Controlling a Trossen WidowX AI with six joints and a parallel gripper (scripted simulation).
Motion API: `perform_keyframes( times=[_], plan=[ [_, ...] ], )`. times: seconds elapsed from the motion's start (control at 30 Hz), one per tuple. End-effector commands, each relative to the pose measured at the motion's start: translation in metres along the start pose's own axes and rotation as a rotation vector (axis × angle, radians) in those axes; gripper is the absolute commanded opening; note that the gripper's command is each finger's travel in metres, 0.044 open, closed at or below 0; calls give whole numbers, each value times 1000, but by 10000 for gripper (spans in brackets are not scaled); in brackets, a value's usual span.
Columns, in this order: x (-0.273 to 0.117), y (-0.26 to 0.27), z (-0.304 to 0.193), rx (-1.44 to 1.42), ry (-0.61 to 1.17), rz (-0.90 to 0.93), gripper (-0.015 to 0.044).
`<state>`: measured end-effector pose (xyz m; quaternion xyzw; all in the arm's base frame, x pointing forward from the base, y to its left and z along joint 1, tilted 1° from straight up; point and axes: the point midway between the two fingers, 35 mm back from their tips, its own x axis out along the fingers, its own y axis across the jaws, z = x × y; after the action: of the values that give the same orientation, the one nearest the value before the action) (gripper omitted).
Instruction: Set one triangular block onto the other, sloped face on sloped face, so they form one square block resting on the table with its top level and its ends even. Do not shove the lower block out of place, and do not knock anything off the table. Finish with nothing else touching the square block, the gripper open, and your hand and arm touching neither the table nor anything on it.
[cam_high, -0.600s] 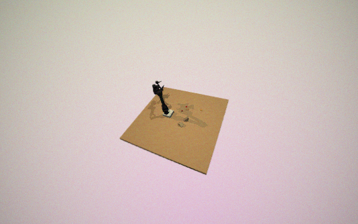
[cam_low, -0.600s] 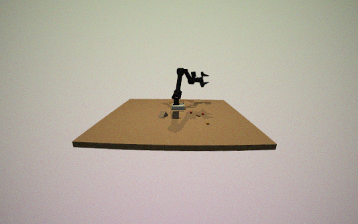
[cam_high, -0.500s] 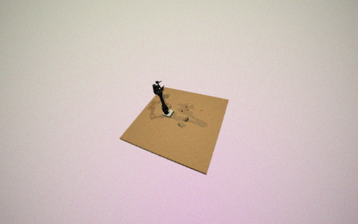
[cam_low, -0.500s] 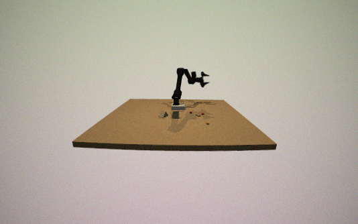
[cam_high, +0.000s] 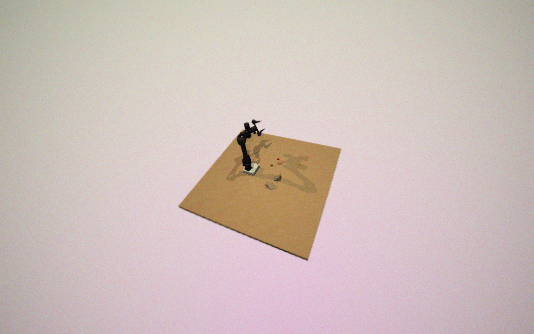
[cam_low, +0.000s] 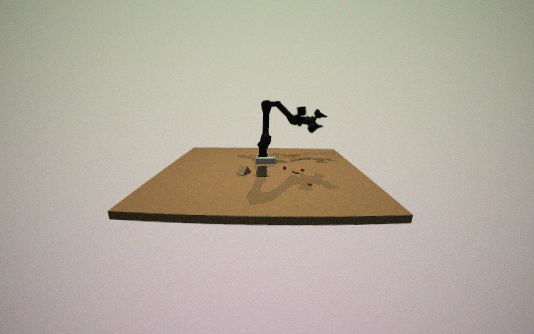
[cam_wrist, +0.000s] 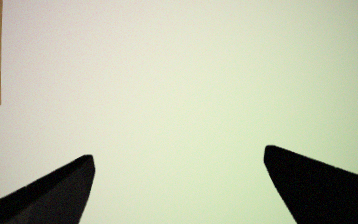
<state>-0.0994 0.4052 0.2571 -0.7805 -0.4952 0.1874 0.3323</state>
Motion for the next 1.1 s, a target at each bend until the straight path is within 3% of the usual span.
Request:
perform_keyframes(
  times=[0.0,0.27,0.5,0.73,1.07],
  plan=[
    [33,53,-39,-118,42,113,440],
    [59,159,-115,-290,84,355,440],
    [40,256,-178,-393,78,603,440],
    [-18,347,-226,-431,35,871,440],
    [-142,436,-248,-344,-57,1228,440]
  ],
)
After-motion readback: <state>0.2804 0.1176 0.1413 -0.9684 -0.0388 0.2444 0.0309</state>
